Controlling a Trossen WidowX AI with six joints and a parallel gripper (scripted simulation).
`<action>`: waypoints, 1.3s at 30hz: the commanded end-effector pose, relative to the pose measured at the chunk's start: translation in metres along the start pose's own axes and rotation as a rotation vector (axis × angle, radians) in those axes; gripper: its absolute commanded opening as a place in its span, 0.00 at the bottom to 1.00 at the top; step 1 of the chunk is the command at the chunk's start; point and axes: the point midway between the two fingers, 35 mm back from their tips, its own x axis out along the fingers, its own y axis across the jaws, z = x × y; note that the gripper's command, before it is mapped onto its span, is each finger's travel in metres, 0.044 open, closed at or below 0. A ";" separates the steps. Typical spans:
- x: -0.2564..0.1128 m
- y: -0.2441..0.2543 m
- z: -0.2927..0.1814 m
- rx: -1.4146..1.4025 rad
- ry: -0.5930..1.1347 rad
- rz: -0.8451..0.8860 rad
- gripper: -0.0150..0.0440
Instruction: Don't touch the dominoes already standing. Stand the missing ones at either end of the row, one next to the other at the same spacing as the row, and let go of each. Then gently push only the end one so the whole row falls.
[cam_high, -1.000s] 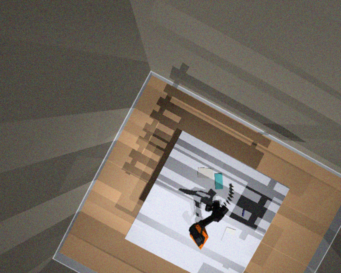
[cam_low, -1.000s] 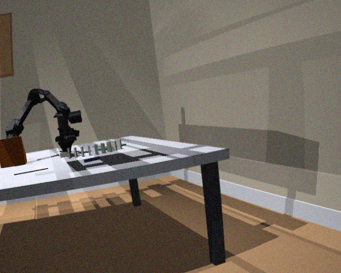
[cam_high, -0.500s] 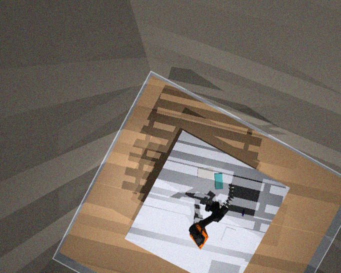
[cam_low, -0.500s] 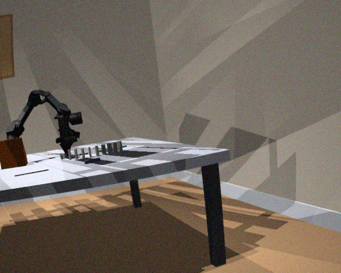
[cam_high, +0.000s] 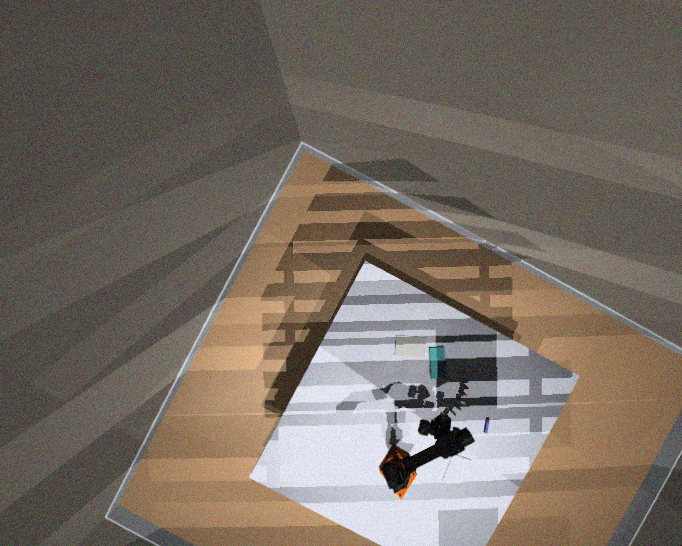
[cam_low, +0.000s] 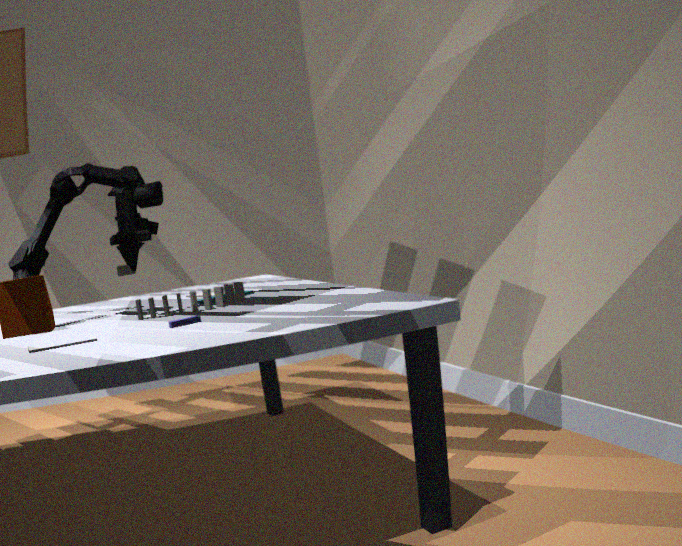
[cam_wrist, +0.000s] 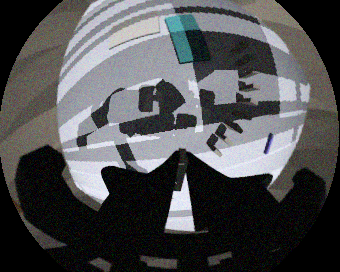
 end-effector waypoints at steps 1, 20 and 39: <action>-0.045 0.003 0.003 -0.020 -0.008 -0.013 0.30; -0.044 0.173 0.036 0.475 -0.013 -0.012 0.30; -0.020 0.184 0.025 0.467 -0.028 -0.194 0.30</action>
